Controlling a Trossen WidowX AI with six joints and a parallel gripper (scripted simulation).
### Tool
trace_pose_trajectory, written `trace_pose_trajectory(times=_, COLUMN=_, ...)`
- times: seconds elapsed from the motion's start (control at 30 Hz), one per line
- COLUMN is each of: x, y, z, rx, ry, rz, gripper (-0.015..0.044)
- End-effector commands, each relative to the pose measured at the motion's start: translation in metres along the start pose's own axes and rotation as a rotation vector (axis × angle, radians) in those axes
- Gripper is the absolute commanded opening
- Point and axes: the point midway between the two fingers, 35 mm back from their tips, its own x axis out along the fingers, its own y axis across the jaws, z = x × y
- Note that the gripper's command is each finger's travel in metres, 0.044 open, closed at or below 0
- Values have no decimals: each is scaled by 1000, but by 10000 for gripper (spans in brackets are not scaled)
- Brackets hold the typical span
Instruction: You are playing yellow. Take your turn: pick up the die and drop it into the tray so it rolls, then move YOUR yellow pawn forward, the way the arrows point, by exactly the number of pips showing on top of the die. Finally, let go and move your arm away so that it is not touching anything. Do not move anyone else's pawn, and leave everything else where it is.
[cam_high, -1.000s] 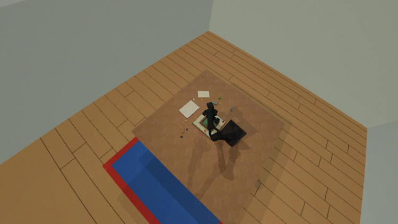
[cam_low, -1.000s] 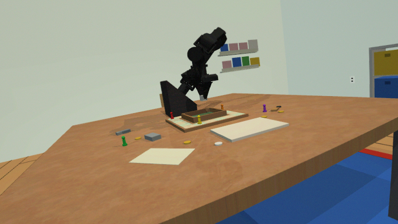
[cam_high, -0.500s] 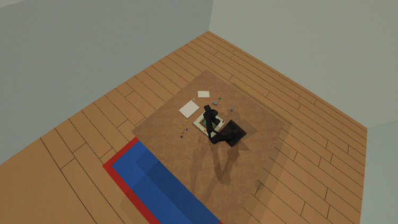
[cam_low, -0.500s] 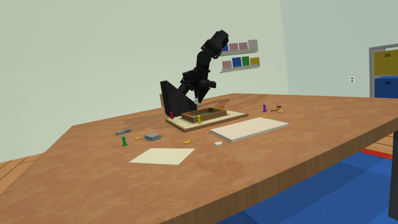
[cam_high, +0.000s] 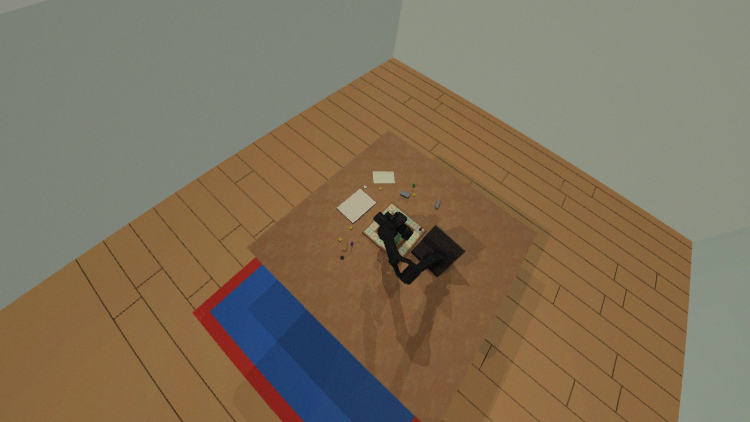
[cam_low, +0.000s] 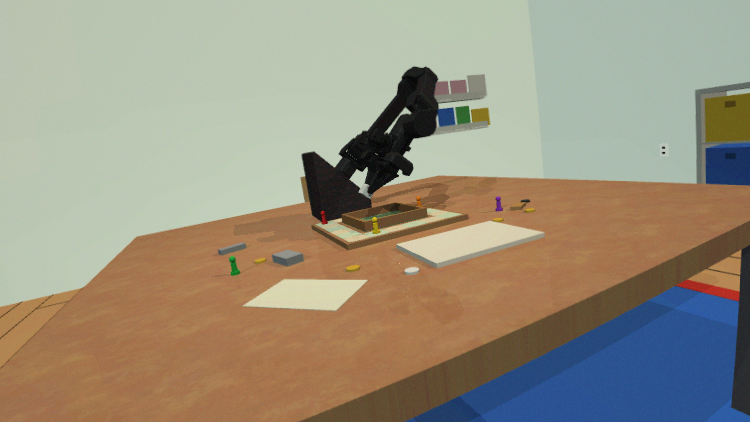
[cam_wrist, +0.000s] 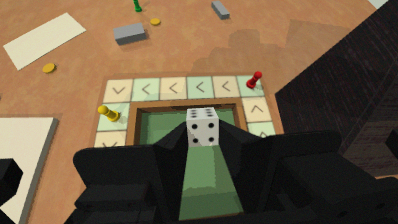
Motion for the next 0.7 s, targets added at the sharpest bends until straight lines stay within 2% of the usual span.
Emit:
trace_pose_trajectory(times=0.0, x=0, y=-1, z=0, rx=24, ry=-99, rz=42, gripper=0)
trace_pose_trajectory(times=0.1, x=-3, y=0, z=1, rx=28, ry=-117, rz=52, gripper=0)
trace_pose_trajectory(times=0.27, x=-45, y=9, z=4, rx=28, ry=-117, rz=53, gripper=0)
trace_pose_trajectory(times=0.67, x=-45, y=8, z=3, rx=31, ry=-113, rz=57, gripper=0)
